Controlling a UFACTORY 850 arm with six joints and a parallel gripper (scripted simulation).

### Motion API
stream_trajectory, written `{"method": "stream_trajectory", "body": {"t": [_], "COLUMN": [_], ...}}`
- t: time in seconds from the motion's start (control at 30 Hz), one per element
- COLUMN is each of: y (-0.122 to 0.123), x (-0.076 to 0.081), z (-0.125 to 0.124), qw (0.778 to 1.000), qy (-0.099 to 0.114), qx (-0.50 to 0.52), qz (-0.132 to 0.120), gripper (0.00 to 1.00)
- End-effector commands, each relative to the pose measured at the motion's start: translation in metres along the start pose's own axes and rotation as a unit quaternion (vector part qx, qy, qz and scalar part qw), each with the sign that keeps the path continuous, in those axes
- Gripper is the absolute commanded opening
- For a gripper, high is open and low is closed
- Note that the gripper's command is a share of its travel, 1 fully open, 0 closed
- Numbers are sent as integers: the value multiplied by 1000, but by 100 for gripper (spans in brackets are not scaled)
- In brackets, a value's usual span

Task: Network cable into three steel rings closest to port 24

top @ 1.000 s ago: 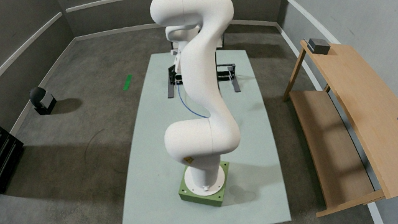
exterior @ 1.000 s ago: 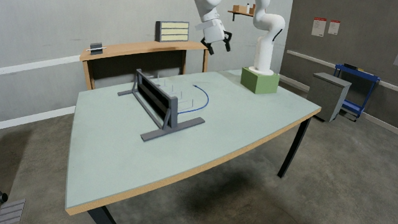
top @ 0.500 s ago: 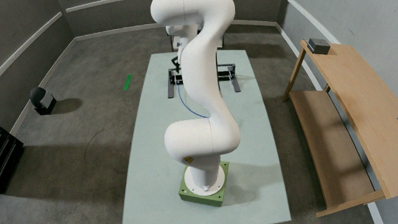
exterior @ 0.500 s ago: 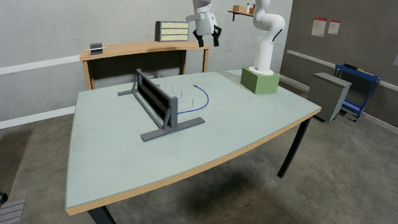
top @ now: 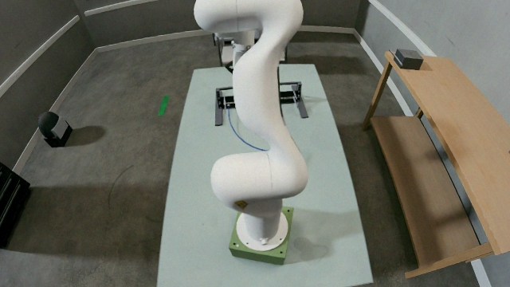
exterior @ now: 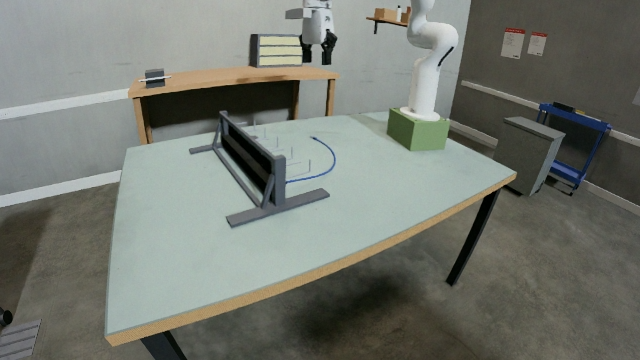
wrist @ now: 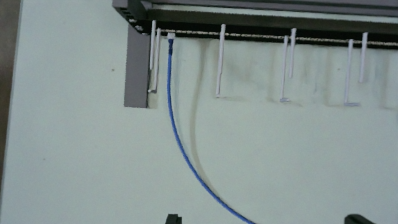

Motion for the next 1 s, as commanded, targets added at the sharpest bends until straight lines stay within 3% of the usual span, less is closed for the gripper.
{"method": "stream_trajectory", "body": {"t": [0.0,0.4,0.47,0.5,0.97], "y": [15,41,41,48,82], "x": [-30,-66,-66,-75,-113], "z": [19,32,32,34,44], "qw": [997,984,984,979,949], "qy": [16,19,19,20,23], "qx": [77,177,177,203,315], "qz": [3,3,3,2,1], "gripper": [100,100,100,100,100]}}
Point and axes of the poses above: the point where the finger pads meet when closed, its own x axis back along the fingers, its own z axis across the jaws, y = z × x, the point moved 3 cm from there along x, back along the fingers, and after that the axes turned 14 degrees about x, right-handed, at the moved point
